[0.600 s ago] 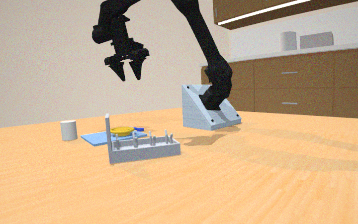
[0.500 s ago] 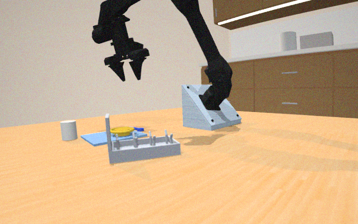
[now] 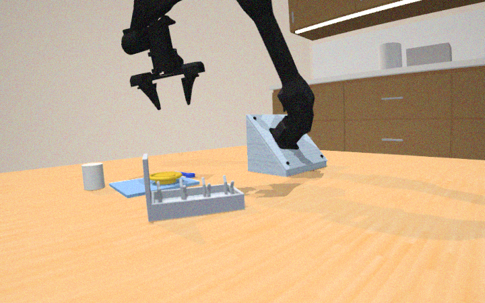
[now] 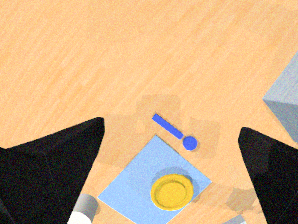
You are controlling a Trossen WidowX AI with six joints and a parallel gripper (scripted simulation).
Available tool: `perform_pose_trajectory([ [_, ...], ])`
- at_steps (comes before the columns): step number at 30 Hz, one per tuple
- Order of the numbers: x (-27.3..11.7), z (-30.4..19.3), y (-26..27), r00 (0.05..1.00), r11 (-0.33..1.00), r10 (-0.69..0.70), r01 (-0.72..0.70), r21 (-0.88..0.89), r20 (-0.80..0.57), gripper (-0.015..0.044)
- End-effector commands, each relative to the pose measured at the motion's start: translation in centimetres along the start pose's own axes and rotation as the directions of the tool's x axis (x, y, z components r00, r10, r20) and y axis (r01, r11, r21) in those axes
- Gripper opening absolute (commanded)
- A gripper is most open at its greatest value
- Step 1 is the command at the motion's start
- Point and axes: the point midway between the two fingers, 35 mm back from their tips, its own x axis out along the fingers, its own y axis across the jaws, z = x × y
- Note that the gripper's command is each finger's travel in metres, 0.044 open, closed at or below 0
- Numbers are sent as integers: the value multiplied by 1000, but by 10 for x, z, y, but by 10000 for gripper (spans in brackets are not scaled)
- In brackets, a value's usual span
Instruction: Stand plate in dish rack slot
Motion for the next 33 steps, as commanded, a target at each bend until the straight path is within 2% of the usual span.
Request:
perform_pose_trajectory([
  [1,-3,-9,-3,1000,991,6,-8,-131,-15,400],
  [8,-7,-21,-5,999,932,19,-31,-362,-38,400],
  [16,-13,-36,-8,997,798,32,-64,-600,-64,400],
  [33,-23,-66,-15,991,330,55,-133,-935,-122,400],
])
